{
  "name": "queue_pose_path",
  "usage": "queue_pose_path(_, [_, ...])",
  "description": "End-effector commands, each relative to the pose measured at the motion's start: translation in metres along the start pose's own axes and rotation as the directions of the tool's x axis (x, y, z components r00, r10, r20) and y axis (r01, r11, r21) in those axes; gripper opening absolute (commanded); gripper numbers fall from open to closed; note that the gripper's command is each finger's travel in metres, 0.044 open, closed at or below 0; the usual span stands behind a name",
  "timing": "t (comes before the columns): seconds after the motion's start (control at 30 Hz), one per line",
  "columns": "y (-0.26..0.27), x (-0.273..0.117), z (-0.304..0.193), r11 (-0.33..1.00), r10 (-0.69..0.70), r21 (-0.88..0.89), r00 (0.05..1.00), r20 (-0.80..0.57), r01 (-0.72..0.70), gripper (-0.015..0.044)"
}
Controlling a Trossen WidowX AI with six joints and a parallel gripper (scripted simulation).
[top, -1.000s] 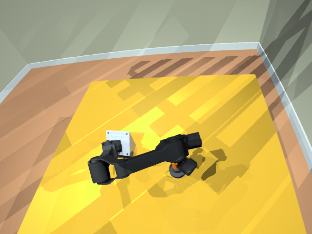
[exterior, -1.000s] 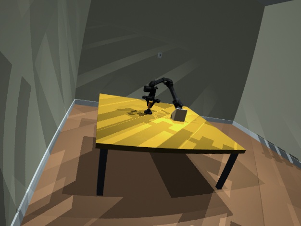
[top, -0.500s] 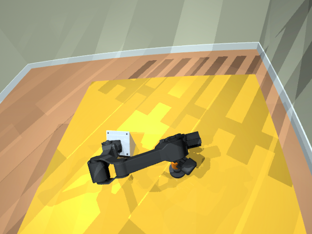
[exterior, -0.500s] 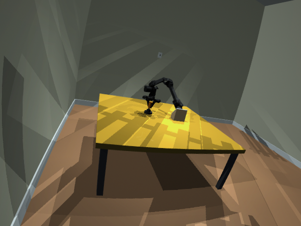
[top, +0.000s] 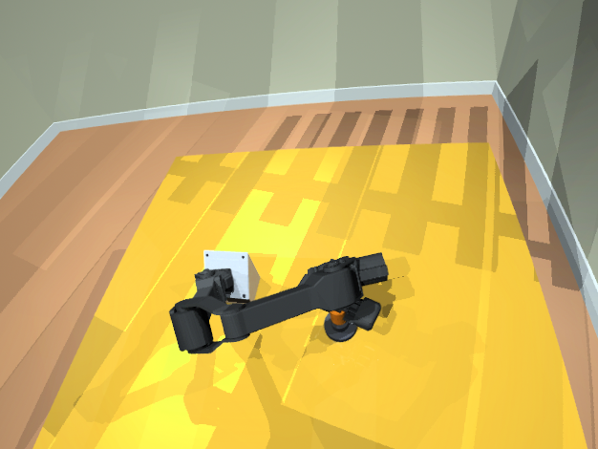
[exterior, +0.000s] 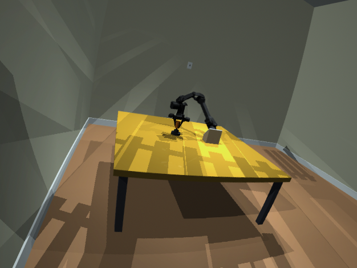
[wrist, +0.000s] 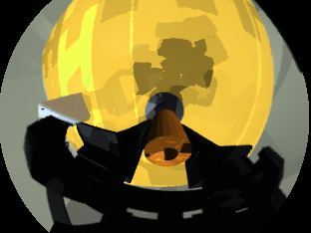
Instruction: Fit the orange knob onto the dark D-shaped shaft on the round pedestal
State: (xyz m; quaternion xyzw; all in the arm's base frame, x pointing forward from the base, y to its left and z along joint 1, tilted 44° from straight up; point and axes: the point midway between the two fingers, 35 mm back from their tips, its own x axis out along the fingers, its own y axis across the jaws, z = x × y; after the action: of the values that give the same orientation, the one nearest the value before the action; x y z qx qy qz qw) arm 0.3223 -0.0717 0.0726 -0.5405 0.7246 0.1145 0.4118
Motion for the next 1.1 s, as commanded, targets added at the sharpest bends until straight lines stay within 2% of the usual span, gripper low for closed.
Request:
queue_pose_path(0.0, [-0.0023,0.0012,0.0011,1.000,-0.004,-0.002,1.000,0.000,0.004,0.0000])
queue_pose_path(0.8, [0.0022,-0.0030,-0.0015,1.000,-0.004,-0.002,1.000,0.000,0.004,0.0000])
queue_pose_path(1.07, [0.0015,-0.0023,-0.0030,0.979,-0.004,-0.203,1.000,0.000,0.004,0.0000])
